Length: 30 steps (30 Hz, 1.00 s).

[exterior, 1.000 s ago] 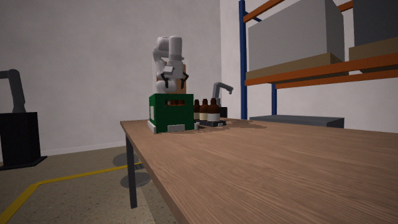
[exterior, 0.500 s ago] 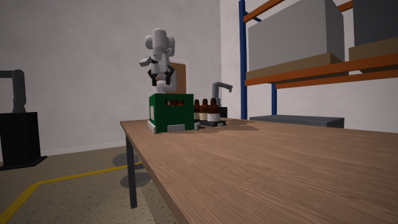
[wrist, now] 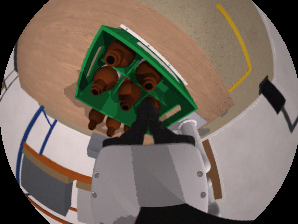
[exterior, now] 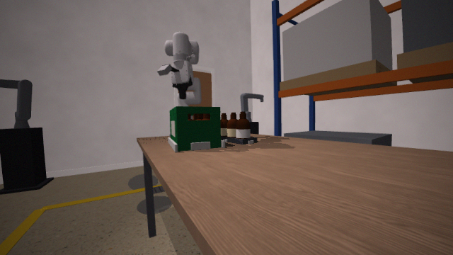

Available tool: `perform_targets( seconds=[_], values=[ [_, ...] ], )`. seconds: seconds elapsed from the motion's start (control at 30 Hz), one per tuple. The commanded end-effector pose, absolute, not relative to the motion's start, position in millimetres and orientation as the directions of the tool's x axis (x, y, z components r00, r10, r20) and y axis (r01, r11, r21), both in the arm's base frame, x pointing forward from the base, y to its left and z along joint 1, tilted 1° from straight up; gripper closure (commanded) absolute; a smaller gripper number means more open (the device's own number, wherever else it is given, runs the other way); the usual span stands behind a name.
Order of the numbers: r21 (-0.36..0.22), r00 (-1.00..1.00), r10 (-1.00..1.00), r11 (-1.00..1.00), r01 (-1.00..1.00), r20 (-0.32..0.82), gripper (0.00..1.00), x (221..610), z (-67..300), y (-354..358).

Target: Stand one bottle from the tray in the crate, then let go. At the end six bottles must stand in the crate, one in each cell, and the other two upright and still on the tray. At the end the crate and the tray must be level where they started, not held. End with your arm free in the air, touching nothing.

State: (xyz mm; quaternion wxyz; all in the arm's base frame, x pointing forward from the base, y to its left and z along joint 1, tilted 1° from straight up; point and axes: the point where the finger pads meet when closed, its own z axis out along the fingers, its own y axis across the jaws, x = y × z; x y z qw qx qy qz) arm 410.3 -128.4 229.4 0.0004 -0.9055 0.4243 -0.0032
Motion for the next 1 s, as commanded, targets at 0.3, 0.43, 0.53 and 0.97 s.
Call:
perform_targets(
  seconds=[0.3, 0.43, 0.53, 0.97],
  values=[
    [-0.006, 0.640, -0.769, -0.640, -0.768, 0.009, 1.00, 411, 231, -129],
    [-0.006, 0.640, -0.769, -0.640, -0.768, 0.009, 1.00, 411, 231, -129],
    [-0.006, 0.640, -0.769, -0.640, -0.768, 0.009, 1.00, 411, 231, -129],
    [-0.002, 0.748, -0.664, -0.748, -0.664, 0.001, 1.00, 423, 227, 14]
  ],
)
